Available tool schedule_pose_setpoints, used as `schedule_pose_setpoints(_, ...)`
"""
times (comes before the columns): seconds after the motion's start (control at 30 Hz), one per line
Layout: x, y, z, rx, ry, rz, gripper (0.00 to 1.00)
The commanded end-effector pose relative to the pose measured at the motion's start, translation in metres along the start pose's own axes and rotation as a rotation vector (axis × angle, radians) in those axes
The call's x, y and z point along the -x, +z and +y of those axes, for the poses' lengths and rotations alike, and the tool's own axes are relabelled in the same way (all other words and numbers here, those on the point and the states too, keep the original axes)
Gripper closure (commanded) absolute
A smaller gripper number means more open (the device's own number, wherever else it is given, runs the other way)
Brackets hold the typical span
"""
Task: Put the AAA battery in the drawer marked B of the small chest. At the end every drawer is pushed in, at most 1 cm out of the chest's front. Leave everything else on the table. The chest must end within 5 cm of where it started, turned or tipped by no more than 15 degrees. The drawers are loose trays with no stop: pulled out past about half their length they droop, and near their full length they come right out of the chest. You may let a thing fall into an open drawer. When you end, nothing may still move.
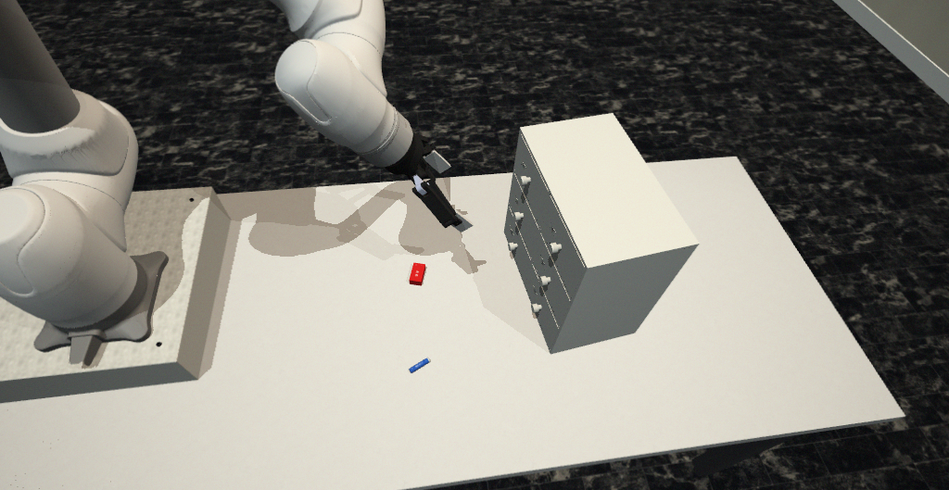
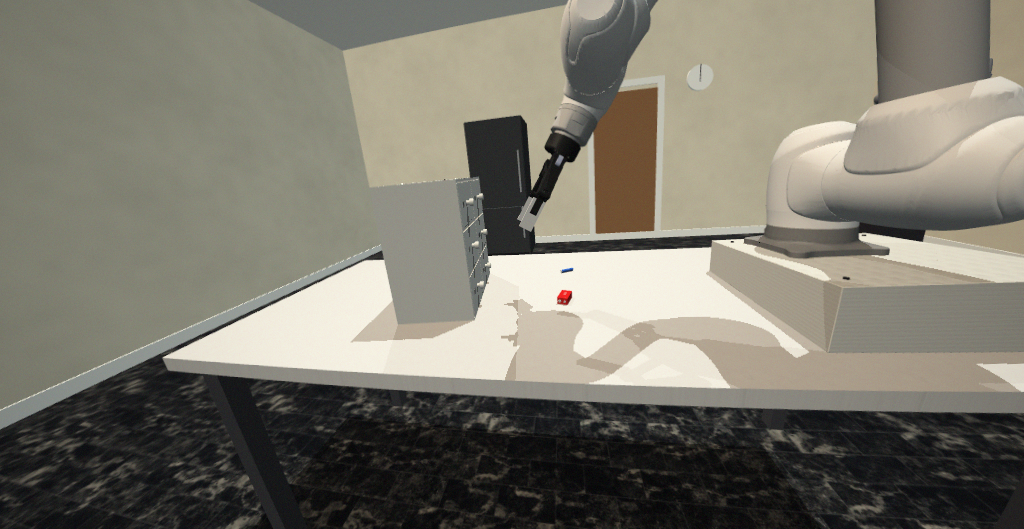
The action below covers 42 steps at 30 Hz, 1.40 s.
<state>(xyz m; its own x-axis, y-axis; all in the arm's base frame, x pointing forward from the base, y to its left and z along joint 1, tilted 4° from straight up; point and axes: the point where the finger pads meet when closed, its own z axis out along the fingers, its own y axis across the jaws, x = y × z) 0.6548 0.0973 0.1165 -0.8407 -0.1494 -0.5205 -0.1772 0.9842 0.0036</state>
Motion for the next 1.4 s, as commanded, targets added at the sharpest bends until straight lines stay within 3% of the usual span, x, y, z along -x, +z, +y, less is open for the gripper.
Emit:
schedule_pose_setpoints(0.0, -0.002, -0.011, 0.005, -0.084, 0.014, 0.159, 0.0)
schedule_pose_setpoints(0.6, -0.01, -0.043, 0.007, -0.082, 0.026, 0.437, 0.0)
schedule_pose_setpoints(1.03, -0.012, -0.053, 0.008, -0.081, 0.029, 0.528, 0.0)
schedule_pose_setpoints(1.37, -0.013, -0.055, 0.009, -0.081, 0.03, 0.549, 0.0)
